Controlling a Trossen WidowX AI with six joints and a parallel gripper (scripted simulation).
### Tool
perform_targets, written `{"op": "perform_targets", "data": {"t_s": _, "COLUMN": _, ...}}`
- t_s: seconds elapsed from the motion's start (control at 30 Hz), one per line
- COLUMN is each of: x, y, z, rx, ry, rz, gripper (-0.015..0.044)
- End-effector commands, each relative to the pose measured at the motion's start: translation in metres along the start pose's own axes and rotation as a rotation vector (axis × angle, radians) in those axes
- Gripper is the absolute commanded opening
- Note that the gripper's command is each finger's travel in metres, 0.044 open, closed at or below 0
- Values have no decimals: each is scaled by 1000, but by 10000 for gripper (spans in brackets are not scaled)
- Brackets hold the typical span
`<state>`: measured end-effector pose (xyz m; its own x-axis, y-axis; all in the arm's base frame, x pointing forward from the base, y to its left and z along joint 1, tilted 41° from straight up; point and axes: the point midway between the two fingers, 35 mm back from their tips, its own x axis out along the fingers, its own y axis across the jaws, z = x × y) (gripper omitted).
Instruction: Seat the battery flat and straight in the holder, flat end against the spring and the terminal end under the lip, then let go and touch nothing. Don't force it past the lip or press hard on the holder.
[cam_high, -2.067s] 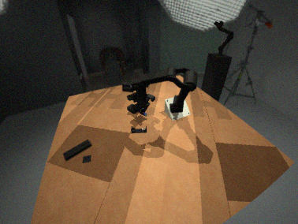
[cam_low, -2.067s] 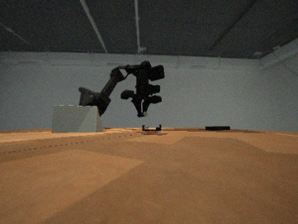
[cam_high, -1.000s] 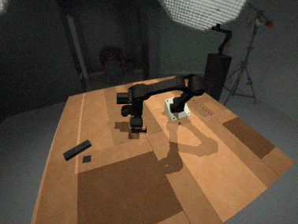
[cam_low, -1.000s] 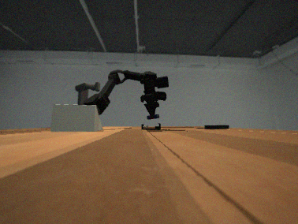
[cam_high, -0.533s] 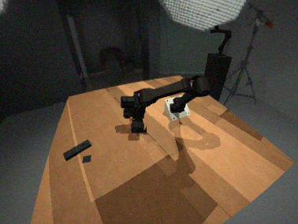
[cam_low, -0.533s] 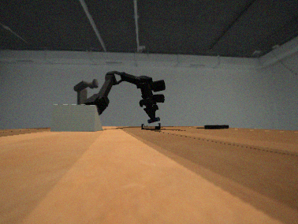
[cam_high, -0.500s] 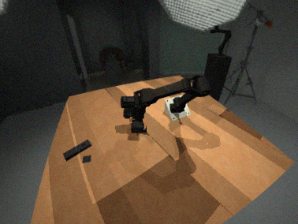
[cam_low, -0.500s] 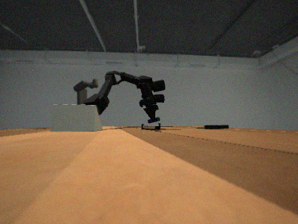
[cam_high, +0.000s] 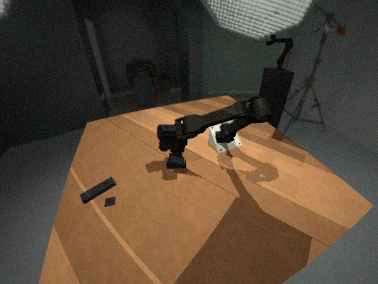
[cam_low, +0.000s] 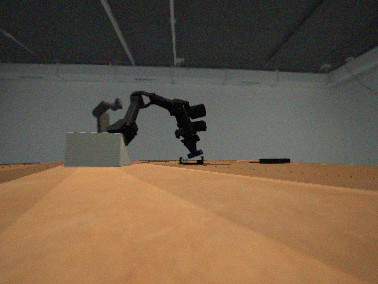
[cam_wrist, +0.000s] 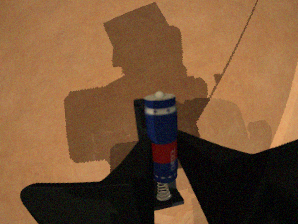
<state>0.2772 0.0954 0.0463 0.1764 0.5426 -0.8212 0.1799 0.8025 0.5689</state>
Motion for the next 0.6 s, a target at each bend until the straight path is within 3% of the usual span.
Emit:
{"op": "perform_targets", "data": {"t_s": 0.0, "x": 2, "y": 0, "z": -2, "rx": 5, "ry": -32, "rz": -5, "gripper": 60}}
{"op": "perform_targets", "data": {"t_s": 0.57, "x": 7, "y": 1, "z": -9, "rx": 15, "ry": -146, "rz": -13, "gripper": 60}}
